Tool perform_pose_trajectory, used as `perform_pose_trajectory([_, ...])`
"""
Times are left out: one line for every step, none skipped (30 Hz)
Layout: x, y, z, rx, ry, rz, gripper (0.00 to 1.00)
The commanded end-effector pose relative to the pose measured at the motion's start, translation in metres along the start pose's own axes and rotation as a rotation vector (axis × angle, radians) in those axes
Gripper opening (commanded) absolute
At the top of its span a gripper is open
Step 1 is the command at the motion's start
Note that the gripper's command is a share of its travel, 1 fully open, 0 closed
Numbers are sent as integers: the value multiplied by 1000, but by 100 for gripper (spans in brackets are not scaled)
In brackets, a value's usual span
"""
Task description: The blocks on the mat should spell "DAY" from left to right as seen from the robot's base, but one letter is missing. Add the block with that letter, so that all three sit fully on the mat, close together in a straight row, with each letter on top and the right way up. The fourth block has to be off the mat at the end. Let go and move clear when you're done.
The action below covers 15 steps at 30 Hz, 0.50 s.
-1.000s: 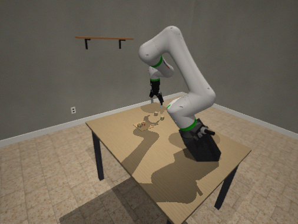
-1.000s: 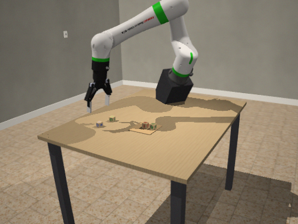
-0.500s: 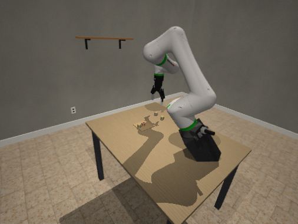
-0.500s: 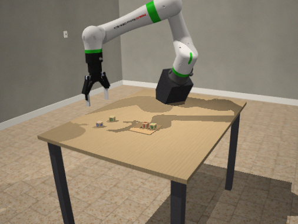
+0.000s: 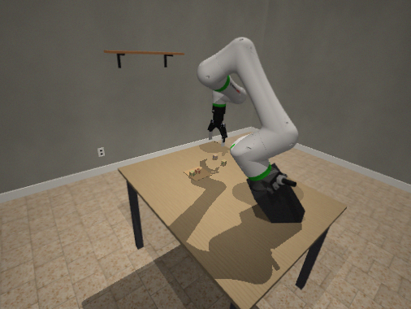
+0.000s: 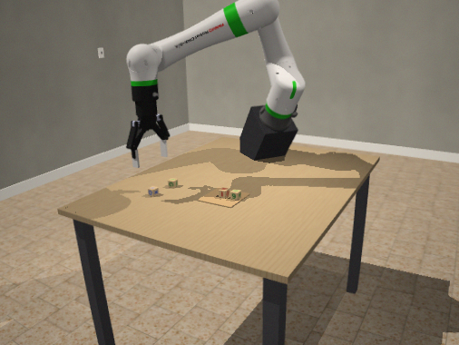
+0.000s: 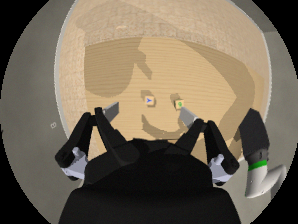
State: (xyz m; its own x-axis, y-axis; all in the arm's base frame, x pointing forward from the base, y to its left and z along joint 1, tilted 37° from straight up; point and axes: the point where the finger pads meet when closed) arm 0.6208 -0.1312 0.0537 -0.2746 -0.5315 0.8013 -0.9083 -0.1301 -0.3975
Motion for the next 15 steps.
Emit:
perform_pose_trajectory([-15,0,0,0,1,0,100])
perform_pose_trajectory([-17,0,0,0,1,0,100])
perform_pose_trajectory([-17,0,0,0,1,0,100])
perform_pose_trajectory([-17,0,0,0,1,0,40])
perform_pose_trajectory([-17,0,0,0,1,0,40])
perform_pose_trajectory([-17,0,0,0,1,0,40])
perform_pose_trajectory([-17,0,0,0,1,0,40])
perform_pose_trajectory([-17,0,0,0,1,0,40])
perform_pose_trajectory([-17,0,0,0,1,0,40])
perform_pose_trajectory([-17,0,0,0,1,0,40])
perform_pose_trajectory([-17,0,0,0,1,0,40])
perform_pose_trajectory([-17,0,0,0,1,0,40])
perform_pose_trajectory([-17,0,0,0,1,0,40])
perform_pose_trajectory([-17,0,0,0,1,0,40])
perform_pose_trajectory([-17,0,0,0,1,0,40])
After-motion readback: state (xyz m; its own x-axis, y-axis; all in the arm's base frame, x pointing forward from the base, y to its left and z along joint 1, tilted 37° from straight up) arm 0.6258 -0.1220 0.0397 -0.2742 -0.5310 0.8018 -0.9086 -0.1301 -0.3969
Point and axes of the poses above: the point where the finger pads meet when closed, its own x axis back along the fingers, its own y axis across the jaws, z = x × y, and after that the axes turned 9 degrees about x, right-handed
